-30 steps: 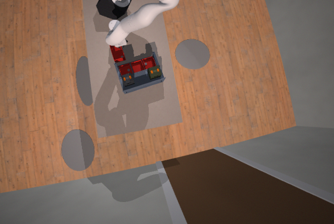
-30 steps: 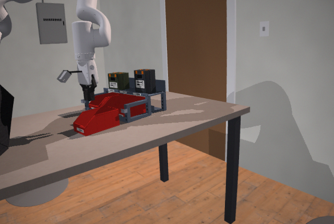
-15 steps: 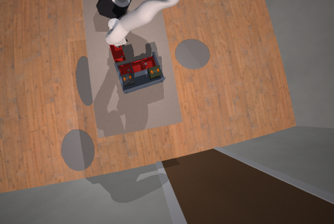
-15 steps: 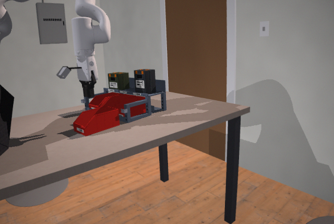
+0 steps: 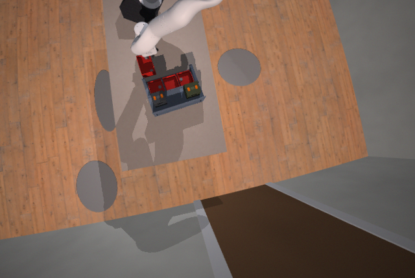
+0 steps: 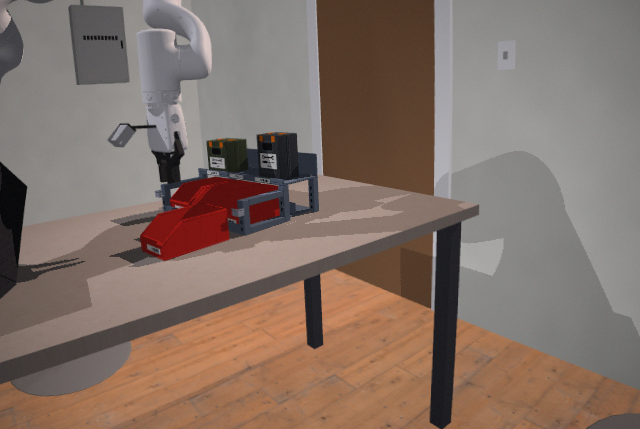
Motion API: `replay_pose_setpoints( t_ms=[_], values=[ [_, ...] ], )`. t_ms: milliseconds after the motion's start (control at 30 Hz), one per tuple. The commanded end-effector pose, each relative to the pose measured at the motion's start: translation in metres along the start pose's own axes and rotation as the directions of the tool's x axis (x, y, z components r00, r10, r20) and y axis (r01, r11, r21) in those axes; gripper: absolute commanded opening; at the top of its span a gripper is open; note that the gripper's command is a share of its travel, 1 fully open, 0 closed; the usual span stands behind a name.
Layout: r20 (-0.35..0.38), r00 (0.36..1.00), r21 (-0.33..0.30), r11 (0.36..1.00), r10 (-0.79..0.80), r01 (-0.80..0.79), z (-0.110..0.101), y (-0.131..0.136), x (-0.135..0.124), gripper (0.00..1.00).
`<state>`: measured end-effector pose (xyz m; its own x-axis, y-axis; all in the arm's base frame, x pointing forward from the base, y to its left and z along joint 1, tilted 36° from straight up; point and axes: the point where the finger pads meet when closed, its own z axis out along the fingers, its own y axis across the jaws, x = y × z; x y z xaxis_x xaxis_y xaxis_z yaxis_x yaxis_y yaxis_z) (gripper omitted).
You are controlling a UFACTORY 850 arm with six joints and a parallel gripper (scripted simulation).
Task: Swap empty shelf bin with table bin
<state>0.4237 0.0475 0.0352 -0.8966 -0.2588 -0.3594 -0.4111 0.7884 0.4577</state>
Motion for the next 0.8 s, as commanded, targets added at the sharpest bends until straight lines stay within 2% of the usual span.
replay_pose_setpoints(
  t_ms=[0,300,333,767],
  values=[
    [0.001,1.0,0.001,1.0,0.0,0.0,-0.0013,-0.0003,-0.0005,0.26],
    [0.001,1.0,0.001,1.0,0.0,0.0,-0.0016,-0.0003,-0.0005,0.26],
    [0.001,1.0,0.001,1.0,0.0,0.0,-0.0016,-0.0003,-0.0005,0.0],
    [0.001,1.0,0.001,1.0,0.0,0.0,-0.0016,-0.0003,-0.0005,0.0]
  ],
)
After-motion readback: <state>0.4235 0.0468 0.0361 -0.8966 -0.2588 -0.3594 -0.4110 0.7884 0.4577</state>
